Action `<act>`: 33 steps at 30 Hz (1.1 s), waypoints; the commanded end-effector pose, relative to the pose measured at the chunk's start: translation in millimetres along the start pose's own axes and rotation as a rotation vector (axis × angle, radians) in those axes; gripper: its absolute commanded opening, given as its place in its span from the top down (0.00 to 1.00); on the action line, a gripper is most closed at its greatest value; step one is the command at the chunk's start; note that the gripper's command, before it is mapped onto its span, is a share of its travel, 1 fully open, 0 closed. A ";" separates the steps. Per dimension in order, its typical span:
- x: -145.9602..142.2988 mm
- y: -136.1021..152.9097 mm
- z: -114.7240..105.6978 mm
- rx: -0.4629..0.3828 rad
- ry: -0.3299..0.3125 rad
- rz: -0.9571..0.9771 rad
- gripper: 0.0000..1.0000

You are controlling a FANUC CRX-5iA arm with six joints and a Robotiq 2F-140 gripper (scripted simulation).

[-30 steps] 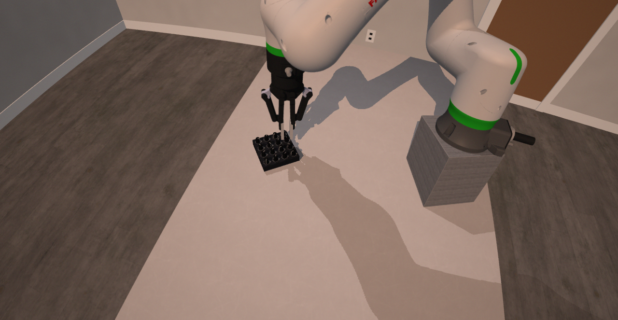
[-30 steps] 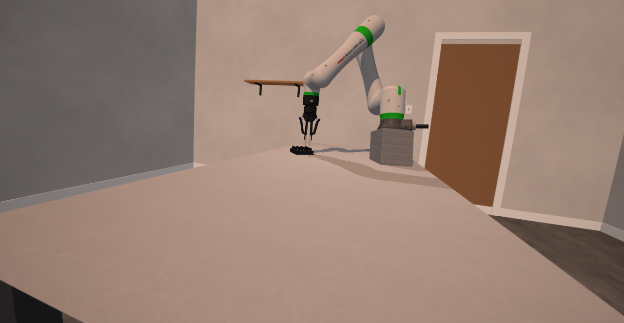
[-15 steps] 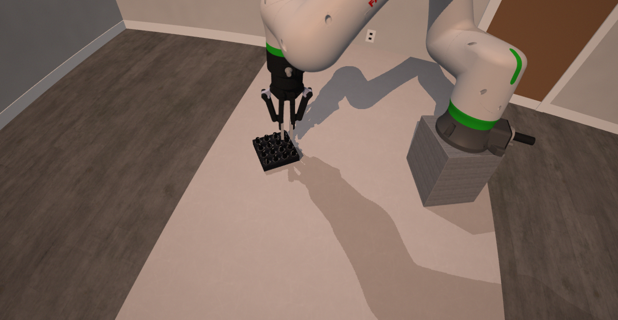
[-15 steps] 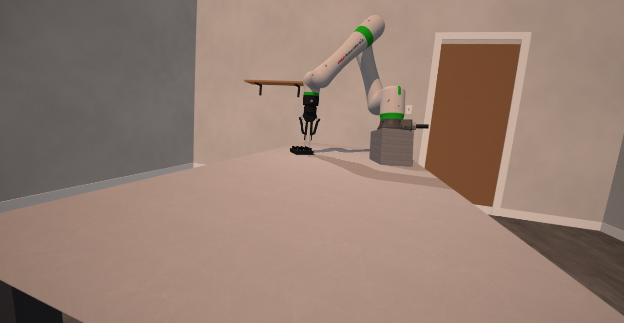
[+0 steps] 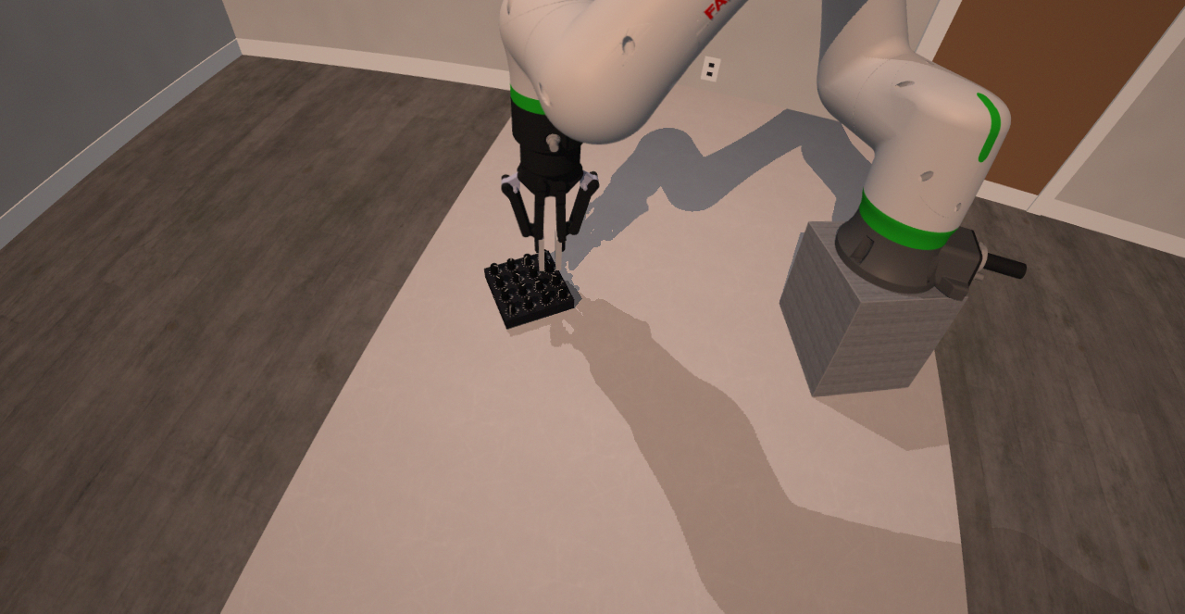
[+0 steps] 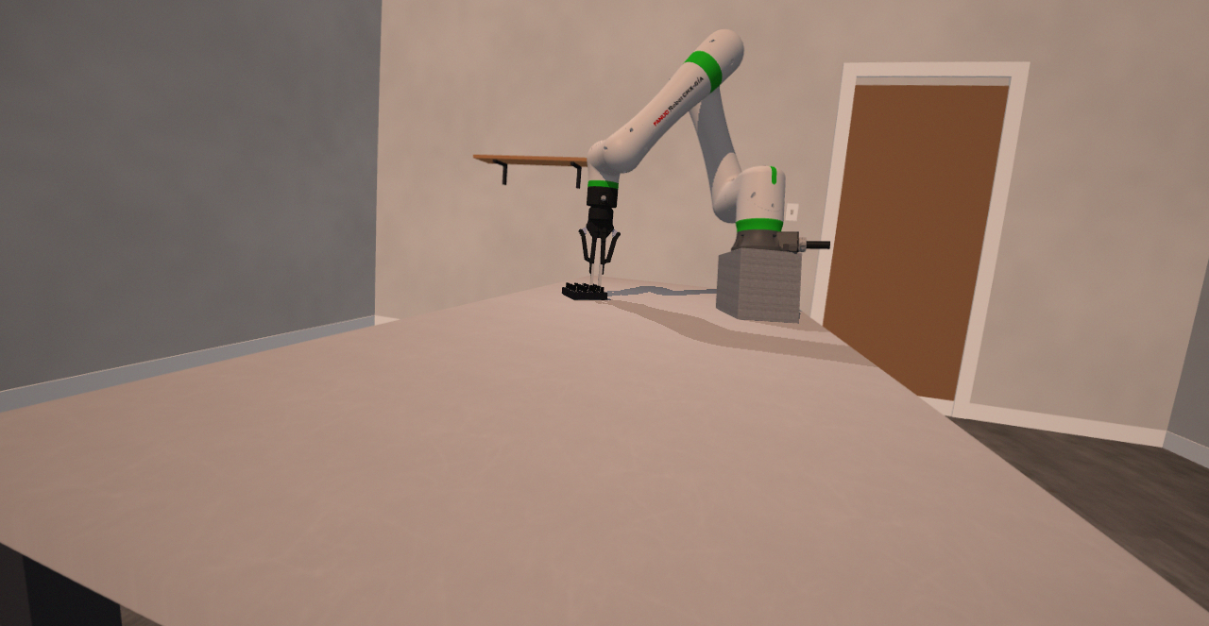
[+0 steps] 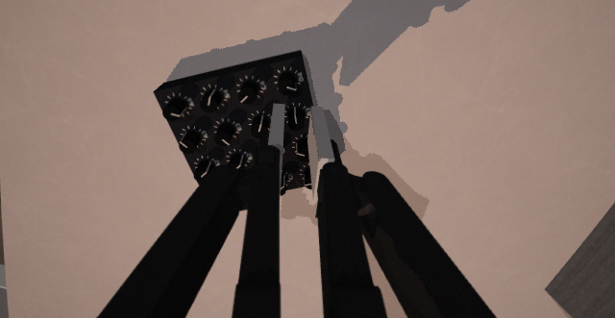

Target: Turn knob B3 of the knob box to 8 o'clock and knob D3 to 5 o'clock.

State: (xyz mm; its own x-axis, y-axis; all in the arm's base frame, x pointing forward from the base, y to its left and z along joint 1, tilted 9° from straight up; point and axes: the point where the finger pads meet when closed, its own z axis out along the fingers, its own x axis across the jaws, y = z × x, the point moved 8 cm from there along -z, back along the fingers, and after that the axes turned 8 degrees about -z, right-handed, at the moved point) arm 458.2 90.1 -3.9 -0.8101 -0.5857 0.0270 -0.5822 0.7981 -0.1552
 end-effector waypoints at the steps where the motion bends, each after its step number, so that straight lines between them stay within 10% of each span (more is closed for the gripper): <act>1: -0.2 -0.1 2.9 0.000 0.000 0.000 0.88; 33: -0.2 -0.1 7.4 0.000 0.000 0.000 0.88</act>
State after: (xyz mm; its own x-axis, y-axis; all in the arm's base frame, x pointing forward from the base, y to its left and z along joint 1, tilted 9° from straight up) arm 458.7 89.1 -11.4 -0.8101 -0.5857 0.0270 -0.5822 0.7981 -0.1552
